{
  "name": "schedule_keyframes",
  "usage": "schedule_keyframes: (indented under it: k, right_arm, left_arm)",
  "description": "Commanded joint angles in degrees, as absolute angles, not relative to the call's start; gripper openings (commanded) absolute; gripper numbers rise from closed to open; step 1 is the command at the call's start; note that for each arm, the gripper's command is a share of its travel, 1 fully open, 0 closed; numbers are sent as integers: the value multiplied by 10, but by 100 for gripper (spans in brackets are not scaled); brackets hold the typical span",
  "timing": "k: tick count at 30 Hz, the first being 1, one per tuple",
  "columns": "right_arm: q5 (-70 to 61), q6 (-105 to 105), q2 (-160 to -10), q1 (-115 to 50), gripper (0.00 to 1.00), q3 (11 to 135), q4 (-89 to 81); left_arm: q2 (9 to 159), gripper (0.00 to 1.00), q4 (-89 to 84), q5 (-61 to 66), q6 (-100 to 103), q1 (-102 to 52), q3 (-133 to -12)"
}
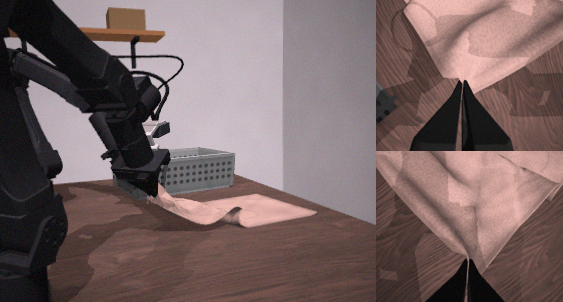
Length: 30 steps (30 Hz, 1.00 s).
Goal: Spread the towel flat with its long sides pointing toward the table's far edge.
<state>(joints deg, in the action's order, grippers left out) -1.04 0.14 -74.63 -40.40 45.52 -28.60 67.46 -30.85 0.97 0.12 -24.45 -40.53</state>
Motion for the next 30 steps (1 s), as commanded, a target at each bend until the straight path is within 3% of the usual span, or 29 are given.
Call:
schedule_keyframes:
  k: [1, 12, 30]
  right_arm:
    - [2, 4, -717, -417, 0, 421, -244]
    - [1, 5, -687, -478, 0, 295, -149]
    - [2, 5, -701, -530, 0, 210, -64]
  left_arm:
    - [638, 0, -275, -4, 4, -258, -371]
    - [575, 0, -203, -3, 5, -313, -236]
    - [549, 0, -152, -2, 3, -359, -156]
